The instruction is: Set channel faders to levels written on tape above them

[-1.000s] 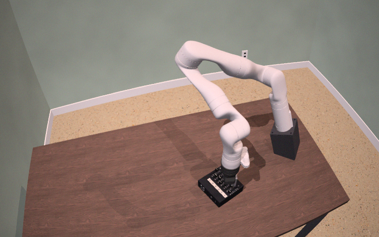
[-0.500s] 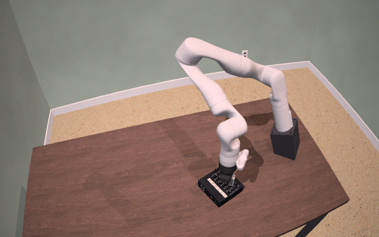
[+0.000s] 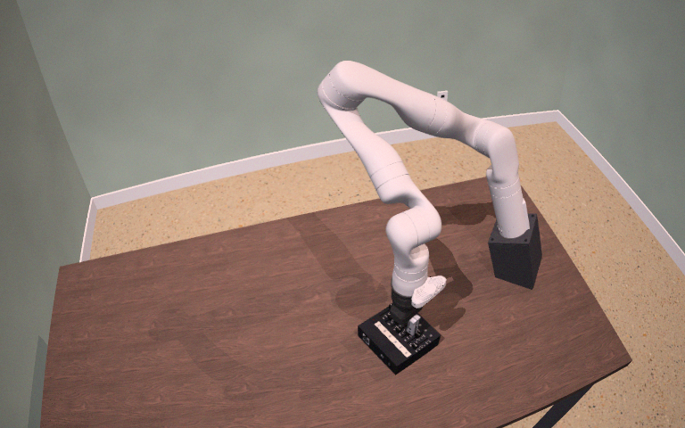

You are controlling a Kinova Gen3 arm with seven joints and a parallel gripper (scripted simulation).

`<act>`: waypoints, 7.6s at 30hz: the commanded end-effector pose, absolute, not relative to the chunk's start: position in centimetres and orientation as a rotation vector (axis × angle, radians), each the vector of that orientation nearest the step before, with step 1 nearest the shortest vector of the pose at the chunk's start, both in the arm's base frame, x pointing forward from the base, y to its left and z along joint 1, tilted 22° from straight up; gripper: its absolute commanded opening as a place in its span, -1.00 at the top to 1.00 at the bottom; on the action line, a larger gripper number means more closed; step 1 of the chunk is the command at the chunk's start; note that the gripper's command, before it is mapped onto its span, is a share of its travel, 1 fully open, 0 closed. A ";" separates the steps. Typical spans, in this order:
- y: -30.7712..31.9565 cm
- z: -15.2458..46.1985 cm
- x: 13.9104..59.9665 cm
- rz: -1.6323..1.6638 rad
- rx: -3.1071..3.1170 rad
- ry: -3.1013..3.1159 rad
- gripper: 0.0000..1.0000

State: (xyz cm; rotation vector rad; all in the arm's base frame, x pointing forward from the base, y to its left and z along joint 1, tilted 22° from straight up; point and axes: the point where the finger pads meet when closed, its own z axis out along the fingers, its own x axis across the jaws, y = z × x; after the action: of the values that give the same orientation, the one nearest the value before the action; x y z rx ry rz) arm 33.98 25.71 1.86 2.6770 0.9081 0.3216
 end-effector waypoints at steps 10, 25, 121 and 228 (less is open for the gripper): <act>24.8 2.6 35.3 0.417 2.844 0.375 1.00; 23.5 3.4 37.0 0.499 2.916 -0.283 1.00; 19.8 5.1 39.5 0.594 2.685 -1.485 1.00; 19.3 2.9 40.3 0.594 2.685 -1.485 1.00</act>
State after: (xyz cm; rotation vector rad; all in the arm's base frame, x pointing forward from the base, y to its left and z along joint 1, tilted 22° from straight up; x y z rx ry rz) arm 40.27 19.38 3.02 2.6865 -1.4733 0.5965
